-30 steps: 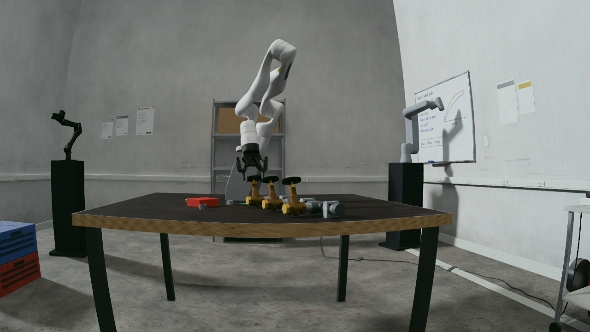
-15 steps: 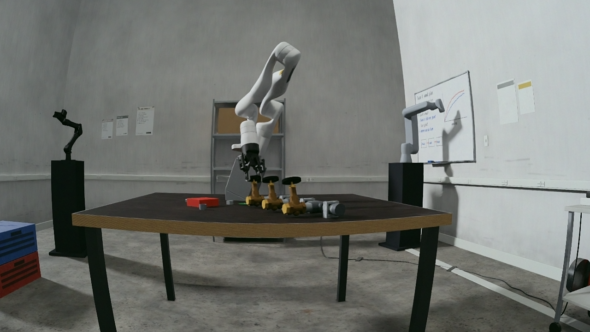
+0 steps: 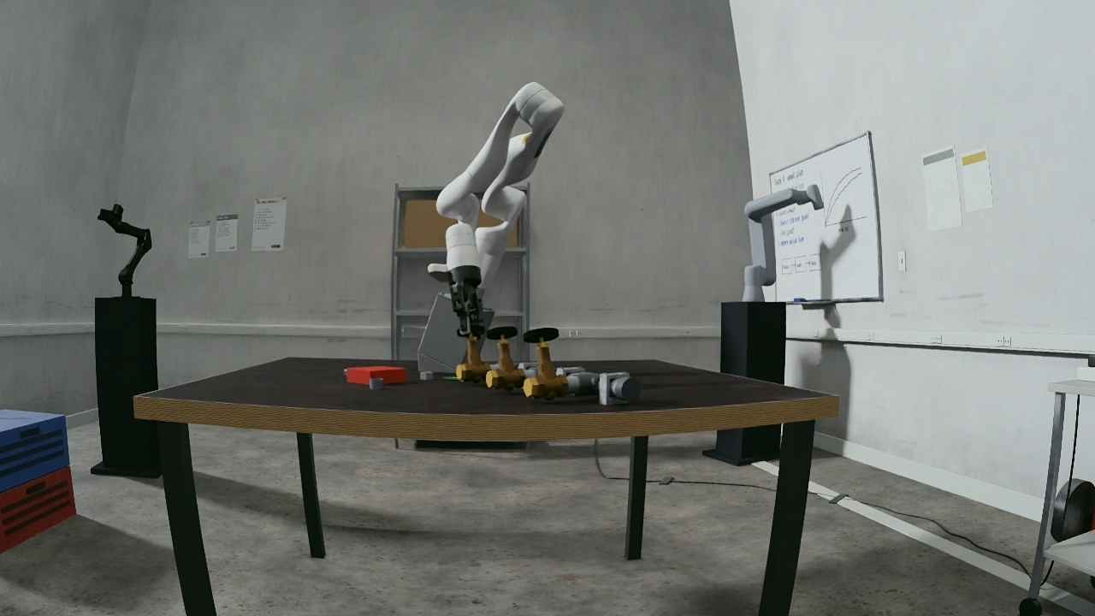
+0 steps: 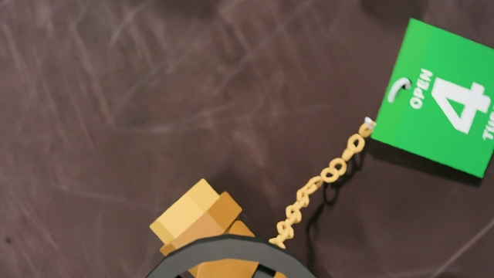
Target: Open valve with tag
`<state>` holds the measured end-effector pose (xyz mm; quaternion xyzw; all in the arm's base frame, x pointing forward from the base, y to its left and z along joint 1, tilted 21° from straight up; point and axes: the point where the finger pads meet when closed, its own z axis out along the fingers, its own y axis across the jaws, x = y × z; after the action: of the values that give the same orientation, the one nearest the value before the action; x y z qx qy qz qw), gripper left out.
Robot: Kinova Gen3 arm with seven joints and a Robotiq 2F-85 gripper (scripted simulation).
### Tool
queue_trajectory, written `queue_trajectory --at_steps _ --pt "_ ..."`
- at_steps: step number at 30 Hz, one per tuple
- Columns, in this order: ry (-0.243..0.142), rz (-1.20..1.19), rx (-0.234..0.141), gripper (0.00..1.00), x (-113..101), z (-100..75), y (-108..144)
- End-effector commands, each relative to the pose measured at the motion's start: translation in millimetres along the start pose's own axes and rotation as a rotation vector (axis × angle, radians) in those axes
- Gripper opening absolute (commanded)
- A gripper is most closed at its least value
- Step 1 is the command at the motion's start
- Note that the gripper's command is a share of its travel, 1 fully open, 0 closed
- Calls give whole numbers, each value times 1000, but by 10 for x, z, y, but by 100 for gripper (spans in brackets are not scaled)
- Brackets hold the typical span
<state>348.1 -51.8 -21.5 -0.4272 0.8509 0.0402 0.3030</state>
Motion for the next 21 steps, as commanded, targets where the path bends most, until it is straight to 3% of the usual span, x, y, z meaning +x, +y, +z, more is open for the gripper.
queue_trajectory --at_steps 1,21 --pt "-2 -65 5 68 -1 -2 -5" --pt "-1 -276 5 68 -1 -2 -5"
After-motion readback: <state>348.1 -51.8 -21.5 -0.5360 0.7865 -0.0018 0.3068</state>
